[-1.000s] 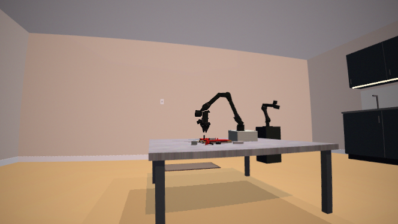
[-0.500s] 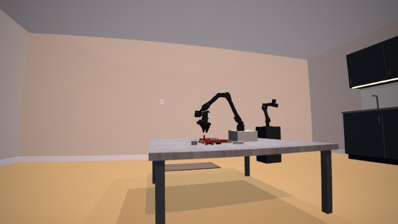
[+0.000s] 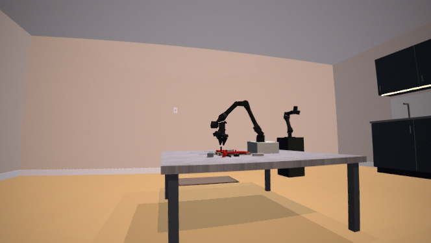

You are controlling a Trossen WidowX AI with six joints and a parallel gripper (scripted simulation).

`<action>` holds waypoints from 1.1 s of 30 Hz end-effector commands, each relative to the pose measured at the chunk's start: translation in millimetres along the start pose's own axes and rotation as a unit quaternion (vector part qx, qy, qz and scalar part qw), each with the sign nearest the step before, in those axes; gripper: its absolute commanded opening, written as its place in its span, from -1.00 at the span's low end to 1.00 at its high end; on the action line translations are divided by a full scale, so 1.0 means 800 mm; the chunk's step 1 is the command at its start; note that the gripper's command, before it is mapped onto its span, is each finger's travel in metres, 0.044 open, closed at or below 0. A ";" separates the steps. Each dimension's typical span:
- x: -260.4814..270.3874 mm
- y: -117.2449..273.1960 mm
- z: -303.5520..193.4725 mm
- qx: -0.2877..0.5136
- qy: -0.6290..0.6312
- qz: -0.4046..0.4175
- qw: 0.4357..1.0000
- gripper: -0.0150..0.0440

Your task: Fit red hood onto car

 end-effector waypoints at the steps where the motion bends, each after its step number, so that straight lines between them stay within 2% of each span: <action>1: 0.000 -0.011 -0.001 0.006 0.002 0.002 1.000 1.00; 33: -0.001 -0.046 -0.001 0.006 0.002 0.002 1.000 1.00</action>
Point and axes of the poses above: the point midway between the two fingers, 35 mm back from their tips, its own y axis back along the fingers, its own x axis across the jaws, z = x × y, the point moved 8 cm from there along y, back along the fingers, and after that the axes turned 3 degrees about y, right-handed, at the moved point
